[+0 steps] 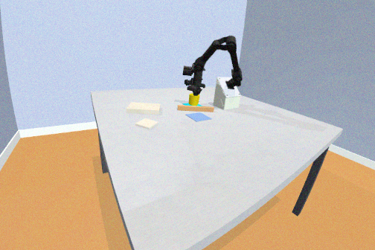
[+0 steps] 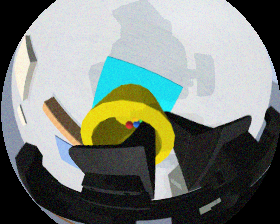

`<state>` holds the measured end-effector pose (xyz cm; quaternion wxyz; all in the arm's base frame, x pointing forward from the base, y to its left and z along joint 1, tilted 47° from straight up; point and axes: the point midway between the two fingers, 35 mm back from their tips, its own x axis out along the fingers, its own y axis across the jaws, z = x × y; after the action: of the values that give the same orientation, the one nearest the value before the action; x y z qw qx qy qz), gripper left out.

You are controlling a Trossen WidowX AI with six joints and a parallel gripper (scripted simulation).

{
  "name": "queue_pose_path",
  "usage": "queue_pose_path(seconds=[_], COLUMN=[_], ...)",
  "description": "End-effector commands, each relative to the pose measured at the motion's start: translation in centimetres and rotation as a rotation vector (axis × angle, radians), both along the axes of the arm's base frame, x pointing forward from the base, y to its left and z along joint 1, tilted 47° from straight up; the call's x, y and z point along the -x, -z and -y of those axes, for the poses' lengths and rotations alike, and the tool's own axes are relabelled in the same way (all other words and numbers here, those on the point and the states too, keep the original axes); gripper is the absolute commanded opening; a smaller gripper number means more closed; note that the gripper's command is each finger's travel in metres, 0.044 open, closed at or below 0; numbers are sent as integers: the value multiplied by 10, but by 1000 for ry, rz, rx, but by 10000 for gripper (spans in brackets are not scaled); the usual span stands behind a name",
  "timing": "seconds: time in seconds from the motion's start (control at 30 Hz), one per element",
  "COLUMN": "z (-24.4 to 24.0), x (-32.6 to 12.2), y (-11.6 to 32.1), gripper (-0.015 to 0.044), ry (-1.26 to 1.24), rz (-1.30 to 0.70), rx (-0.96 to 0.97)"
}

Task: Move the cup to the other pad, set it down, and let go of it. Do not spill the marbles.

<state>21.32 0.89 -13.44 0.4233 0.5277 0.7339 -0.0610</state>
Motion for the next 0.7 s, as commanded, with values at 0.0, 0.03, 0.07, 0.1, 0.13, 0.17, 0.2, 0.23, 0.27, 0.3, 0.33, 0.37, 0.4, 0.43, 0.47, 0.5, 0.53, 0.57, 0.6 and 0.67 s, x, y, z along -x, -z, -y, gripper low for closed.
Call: queue_pose_path(seconds=[0.0, 0.03, 0.07, 0.1, 0.13, 0.17, 0.2, 0.23, 0.27, 0.3, 0.33, 0.37, 0.4, 0.43, 0.47, 0.5, 0.53, 0.57, 0.6, 0.67], z=[0, 0, 0, 0, 0, 0, 0, 0, 0, 0, 0, 1, 1, 2, 3, 4, 5, 6, 7, 10], x=[0, 0, 0, 0, 0, 0, 0, 0, 0, 0, 0, 0, 0, -1, -1, -1, -1, -2, -2, -2], y=[0, 0, 0, 0, 0, 0, 0, 0, 0, 0, 0, -1, -1, -2, -2, -3, -4, -5, -6, -8], gripper=[26, 53, 79, 105, 131, 147, 147, 147, 147, 147, 147, 147, 147, 147, 147, 147, 147, 147, 147, 147], ry=[-1, -1, -1, -1, -1, -1, -1, -1, -1, -1, -1, -1, -1, -1, -1, 0, 0, 0, 0, 0], rz=[0, 0, 0, 0, 0, 0, 0, 0, 0, 0, 0, 0, 0, 0, 0, 0, 0, 0, 0, -1], rx=[0, 0, 0, 0, 0, 0, 0, 0, 0, 0, 0, 0, 0, 0, 0, 1, 1, 1, 1, 1])
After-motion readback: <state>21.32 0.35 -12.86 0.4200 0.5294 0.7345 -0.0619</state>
